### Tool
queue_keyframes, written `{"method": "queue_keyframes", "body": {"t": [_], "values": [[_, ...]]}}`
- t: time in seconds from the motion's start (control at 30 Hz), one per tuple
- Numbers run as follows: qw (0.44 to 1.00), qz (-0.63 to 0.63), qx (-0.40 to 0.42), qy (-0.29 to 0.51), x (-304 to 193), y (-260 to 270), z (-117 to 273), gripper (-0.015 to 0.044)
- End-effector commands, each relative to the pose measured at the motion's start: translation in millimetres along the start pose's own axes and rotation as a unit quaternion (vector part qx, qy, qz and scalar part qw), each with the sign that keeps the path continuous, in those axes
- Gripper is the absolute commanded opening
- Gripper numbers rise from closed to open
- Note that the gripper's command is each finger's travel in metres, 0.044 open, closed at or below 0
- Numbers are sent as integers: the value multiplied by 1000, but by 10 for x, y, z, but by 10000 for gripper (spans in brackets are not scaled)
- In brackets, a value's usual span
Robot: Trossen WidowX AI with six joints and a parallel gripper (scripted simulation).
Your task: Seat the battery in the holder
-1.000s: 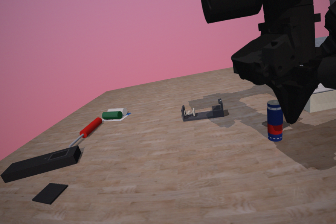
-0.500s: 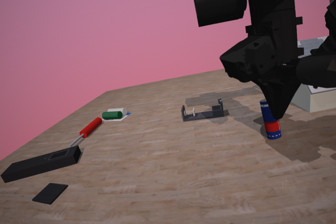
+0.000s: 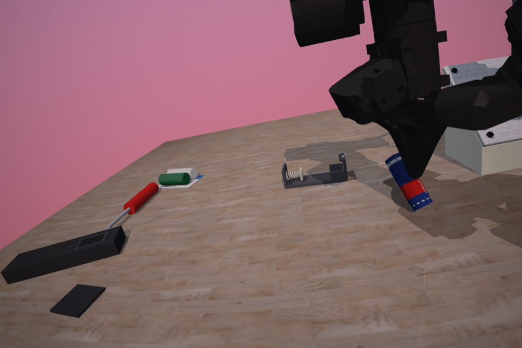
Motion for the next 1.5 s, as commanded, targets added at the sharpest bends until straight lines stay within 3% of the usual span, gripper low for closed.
{"method": "queue_keyframes", "body": {"t": [0.0,0.23,0.6,1.0,1.03,1.3,1.47], "values": [[1000,2,-1,-1,-8,-72,5,0],[1000,-1,0,0,-6,-81,47,0],[1000,1,-3,0,-13,-101,794,0],[1000,0,-1,-1,-13,-99,781,0],[1000,-7,-1,-1,-12,-102,778,26],[947,-321,-3,-2,2,-215,506,236],[855,-518,-2,-2,0,-274,321,240]]}}
Point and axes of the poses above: the point midway between the two fingers, 35 mm back from their tips, its own z axis back along the fingers, its own y axis across the jaws, x = y × z, the point moved 4 cm from there along z, back along the fingers, and after that the axes turned 1 degree about z, right-handed, at the moved point
